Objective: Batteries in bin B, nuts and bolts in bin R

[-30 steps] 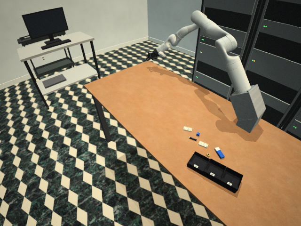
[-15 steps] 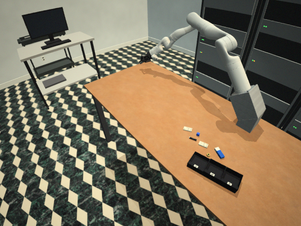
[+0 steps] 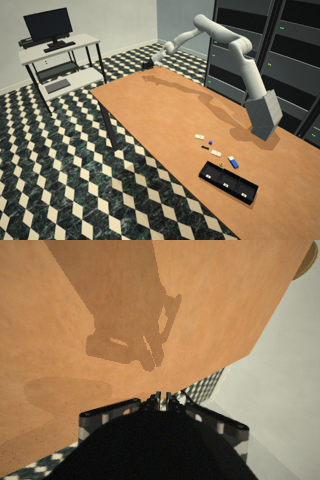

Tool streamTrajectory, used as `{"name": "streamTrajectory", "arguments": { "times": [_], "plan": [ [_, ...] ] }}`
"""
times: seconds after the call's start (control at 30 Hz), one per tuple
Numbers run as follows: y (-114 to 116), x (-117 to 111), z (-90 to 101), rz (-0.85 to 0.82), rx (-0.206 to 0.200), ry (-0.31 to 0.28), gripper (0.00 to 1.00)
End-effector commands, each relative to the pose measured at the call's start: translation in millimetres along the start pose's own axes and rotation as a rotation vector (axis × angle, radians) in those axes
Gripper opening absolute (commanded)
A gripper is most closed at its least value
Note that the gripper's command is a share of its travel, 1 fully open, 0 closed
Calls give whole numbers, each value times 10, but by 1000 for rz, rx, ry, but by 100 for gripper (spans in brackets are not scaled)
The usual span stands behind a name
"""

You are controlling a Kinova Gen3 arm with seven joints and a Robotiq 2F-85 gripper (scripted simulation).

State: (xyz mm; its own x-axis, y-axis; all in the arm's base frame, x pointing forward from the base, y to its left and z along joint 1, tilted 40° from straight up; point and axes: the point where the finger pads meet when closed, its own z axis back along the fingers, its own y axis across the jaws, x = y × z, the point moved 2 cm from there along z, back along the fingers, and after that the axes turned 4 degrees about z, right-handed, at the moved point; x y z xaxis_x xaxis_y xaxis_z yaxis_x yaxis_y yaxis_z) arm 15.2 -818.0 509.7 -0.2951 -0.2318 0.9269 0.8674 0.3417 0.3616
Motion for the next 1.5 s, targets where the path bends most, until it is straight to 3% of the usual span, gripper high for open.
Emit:
{"name": "streamTrajectory", "arguments": {
  "times": [0.0, 0.2, 0.3, 0.33, 0.43, 0.63, 0.67, 0.83, 0.97, 1.0, 1.07, 1.23, 1.37, 1.4, 1.47],
  "plan": [
    [161, -39, -77, 4, 14, 4, 9],
    [550, -239, -271, 28, 14, 23, 9],
    [550, -239, -271, 28, 14, 23, 9],
    [618, -274, -298, 53, 13, 48, 9],
    [822, -395, -378, 53, 14, 48, 9],
    [942, -466, -425, 53, 14, 48, 9],
    [1010, -504, -445, 79, 13, 81, 9],
    [1336, -718, -539, 79, 13, 81, 9],
    [1336, -719, -539, 79, 13, 81, 9],
    [1403, -758, -551, 108, 12, 120, 9],
    [1403, -758, -551, 108, 12, 120, 9],
    [1729, -994, -609, 108, 12, 120, 9],
    [1729, -995, -609, 108, 12, 120, 9],
    [1795, -1037, -614, 137, 13, 160, 9],
    [1926, -1140, -623, 140, 13, 165, 9]
  ]
}}
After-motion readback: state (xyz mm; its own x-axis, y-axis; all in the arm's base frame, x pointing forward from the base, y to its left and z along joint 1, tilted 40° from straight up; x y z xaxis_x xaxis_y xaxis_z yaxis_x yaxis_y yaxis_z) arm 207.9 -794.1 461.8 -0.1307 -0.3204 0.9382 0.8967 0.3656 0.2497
